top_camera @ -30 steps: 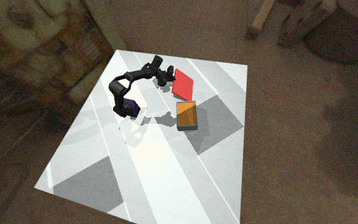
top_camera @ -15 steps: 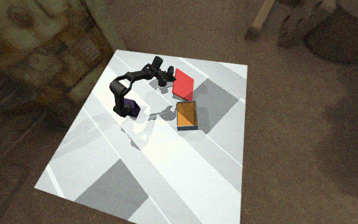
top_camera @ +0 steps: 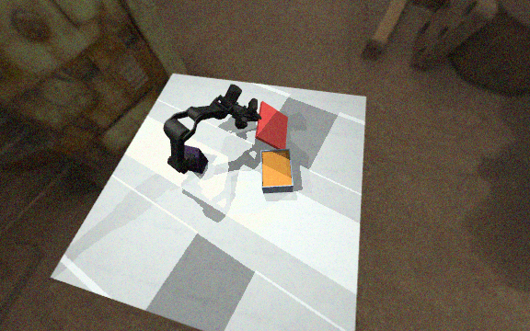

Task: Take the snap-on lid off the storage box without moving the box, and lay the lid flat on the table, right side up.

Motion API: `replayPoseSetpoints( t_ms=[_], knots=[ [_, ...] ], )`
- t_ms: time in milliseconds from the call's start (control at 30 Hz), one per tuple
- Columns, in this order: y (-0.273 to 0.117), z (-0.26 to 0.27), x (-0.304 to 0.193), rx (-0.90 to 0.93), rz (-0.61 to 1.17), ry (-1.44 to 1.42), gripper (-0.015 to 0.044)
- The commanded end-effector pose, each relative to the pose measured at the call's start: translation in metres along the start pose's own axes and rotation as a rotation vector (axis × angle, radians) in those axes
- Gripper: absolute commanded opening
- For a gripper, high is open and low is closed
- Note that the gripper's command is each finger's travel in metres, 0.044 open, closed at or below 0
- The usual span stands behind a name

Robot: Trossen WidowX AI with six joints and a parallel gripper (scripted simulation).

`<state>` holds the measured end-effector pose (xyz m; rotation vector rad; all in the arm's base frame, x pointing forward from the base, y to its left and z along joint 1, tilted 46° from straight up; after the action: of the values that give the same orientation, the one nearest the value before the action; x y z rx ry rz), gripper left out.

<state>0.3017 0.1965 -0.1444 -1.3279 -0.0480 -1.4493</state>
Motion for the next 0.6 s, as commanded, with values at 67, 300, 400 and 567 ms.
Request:
replayPoseSetpoints(
  t_ms=[67, 300, 400, 567],
  knots=[
    [0.01, -0.02, -0.002, -0.035, -0.003, -0.041, 0.0],
    [0.013, -0.025, -0.002, -0.035, -0.003, -0.041, 0.0],
    [0.015, -0.027, -0.002, -0.035, -0.003, -0.041, 0.0],
    [0.017, -0.03, -0.002, -0.035, -0.004, -0.041, 0.0]
  ],
)
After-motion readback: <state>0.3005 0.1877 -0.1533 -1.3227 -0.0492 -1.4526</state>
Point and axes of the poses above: the point midway between the two fingers, 35 mm back from their tips, its own y axis out along the fingers, its own z axis across the jaws, x = y × z, the point moved 1 cm from there along -y, back along the fingers, and after that the axes turned 9 degrees about -y, right-handed, at the moved point
